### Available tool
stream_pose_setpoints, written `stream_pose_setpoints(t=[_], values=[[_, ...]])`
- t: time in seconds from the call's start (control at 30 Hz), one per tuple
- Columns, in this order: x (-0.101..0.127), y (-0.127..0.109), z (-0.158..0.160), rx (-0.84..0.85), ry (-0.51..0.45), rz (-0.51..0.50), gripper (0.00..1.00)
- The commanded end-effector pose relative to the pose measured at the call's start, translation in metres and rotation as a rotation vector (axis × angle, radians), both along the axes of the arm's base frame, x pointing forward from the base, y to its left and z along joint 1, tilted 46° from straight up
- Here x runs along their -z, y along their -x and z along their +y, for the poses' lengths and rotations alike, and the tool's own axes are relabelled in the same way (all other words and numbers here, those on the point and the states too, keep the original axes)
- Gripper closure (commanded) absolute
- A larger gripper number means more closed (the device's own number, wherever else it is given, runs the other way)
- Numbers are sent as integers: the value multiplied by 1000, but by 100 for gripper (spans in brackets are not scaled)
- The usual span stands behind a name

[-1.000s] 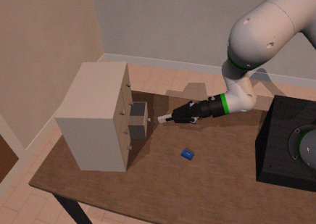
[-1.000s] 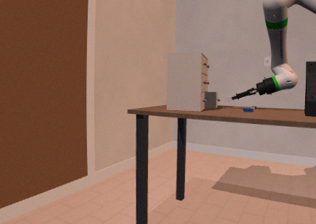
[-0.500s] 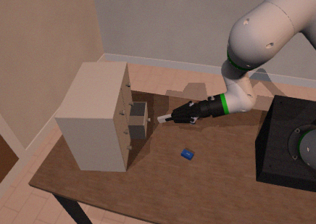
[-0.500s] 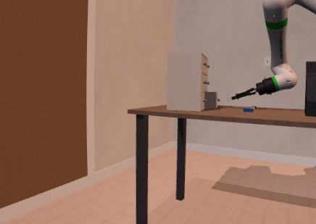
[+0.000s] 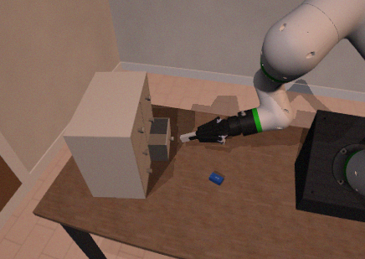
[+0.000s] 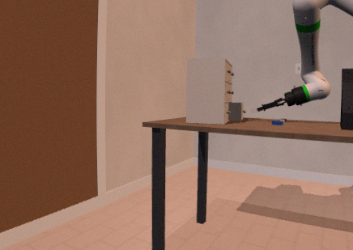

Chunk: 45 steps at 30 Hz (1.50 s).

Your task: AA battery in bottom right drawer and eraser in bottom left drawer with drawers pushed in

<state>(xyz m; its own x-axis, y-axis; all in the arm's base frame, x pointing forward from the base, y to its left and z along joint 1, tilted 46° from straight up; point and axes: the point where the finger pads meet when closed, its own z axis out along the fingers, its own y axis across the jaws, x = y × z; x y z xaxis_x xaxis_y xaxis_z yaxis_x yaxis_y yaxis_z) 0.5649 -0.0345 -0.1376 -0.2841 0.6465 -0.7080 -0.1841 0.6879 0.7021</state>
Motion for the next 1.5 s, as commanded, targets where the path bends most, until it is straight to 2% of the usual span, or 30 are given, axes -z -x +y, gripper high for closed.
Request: stream_pose_setpoints(t=[0.0,0.47,1.47], values=[[0,-2,0,0,0,0,100],[-3,-18,1,0,0,0,100],[-12,-67,6,0,0,0,100]])
